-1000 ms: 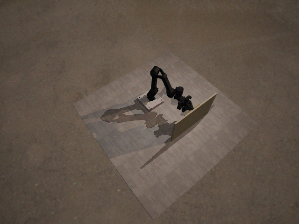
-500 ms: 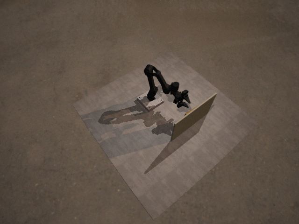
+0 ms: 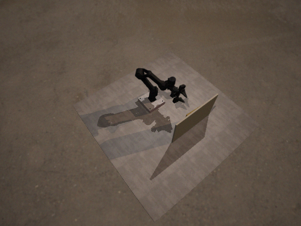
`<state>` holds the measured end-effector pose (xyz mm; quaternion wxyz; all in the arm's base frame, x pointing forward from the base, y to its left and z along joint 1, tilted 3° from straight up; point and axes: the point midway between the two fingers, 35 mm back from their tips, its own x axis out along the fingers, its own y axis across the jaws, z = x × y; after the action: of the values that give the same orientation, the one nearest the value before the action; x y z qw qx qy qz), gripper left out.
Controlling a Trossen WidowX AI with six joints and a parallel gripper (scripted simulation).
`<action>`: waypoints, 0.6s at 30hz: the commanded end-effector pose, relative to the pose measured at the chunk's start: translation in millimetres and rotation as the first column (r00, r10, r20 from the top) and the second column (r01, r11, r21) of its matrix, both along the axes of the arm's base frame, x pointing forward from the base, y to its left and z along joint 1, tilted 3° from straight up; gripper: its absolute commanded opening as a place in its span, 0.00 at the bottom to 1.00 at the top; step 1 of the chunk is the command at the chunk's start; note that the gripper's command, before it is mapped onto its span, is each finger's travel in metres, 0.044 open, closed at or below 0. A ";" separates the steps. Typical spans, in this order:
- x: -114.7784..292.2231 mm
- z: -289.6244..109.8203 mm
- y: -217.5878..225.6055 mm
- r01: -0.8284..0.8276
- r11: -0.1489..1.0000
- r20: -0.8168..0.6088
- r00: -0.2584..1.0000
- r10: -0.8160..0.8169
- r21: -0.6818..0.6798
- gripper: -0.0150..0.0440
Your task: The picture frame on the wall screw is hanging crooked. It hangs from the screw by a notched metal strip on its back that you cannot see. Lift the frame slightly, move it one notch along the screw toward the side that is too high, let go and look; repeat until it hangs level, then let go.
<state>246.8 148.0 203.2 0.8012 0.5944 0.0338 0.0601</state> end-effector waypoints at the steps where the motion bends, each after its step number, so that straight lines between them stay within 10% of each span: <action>1: -30.9 8.2 -4.0 0.005 0.998 0.001 1.000 -0.005 -0.056 0.69; 18: -60.9 13.9 -16.0 0.008 0.994 0.005 1.000 -0.008 -0.112 0.69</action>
<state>186.8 133.4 218.5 0.8301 0.5535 0.0338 0.0589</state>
